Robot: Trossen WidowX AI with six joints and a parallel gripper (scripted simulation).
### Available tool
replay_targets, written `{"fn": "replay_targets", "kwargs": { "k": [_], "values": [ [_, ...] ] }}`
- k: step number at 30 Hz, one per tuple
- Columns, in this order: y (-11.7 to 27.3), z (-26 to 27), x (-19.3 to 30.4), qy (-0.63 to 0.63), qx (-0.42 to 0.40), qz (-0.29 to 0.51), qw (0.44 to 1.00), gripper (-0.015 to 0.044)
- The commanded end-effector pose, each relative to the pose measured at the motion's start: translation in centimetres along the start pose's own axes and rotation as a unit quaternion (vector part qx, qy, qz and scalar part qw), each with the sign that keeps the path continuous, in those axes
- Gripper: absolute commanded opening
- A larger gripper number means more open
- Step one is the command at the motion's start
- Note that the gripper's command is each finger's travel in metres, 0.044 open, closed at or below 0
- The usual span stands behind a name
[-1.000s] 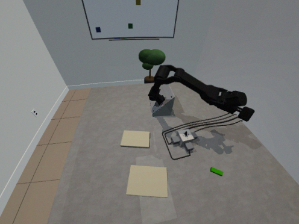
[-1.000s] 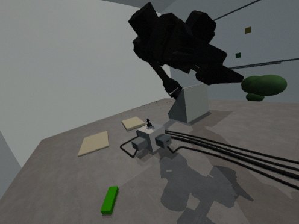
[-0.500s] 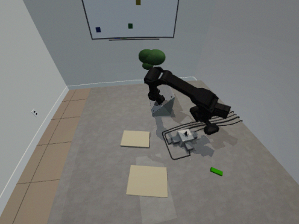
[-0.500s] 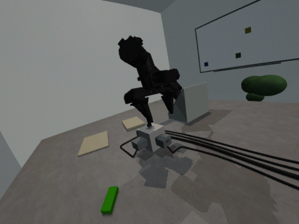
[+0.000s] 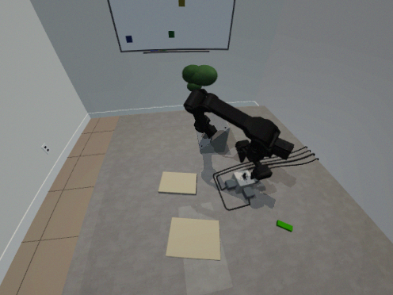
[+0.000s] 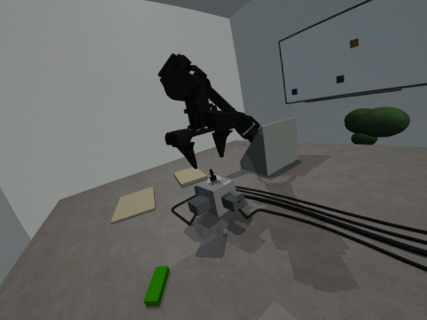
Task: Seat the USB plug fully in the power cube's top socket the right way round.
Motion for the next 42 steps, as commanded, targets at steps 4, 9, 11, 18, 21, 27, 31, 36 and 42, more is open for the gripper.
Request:
{"fn": "replay_targets", "kwargs": {
  "k": [4,9,11,18,21,27,31,36,42],
  "values": [
    [-0.5,0.0,0.1,-0.004,0.002,0.002,1.000,0.0440],
    [-1.0,0.0,0.1,-0.004,0.002,0.002,1.000,0.0440],
    [-1.2,0.0,0.1,-0.004,0.002,0.002,1.000,0.0440],
    [-2.0,0.0,0.2,-0.004,0.002,0.002,1.000,0.0440],
    [-2.3,0.0,0.2,-0.004,0.002,0.002,1.000,0.0440],
    [-2.7,0.0,0.2,-0.004,0.002,0.002,1.000,0.0440],
    [-2.5,-0.1,0.2,-0.009,0.003,-0.001,1.000,0.0414],
    [-2.5,-0.1,0.2,-0.009,0.003,-0.001,1.000,0.0282],
    [-2.5,-0.1,0.2,-0.009,0.003,-0.001,1.000,0.0125]
  ]
}}
Point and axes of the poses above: the point midway between the two fingers, 35 mm back from their tips, its own y axis back along the fingers, its own z axis across the jaws, x = y × z, the point moved 1 cm from there along y, back along the fingers, and after that the axes turned 8 degrees about y, right-handed, at the moved point
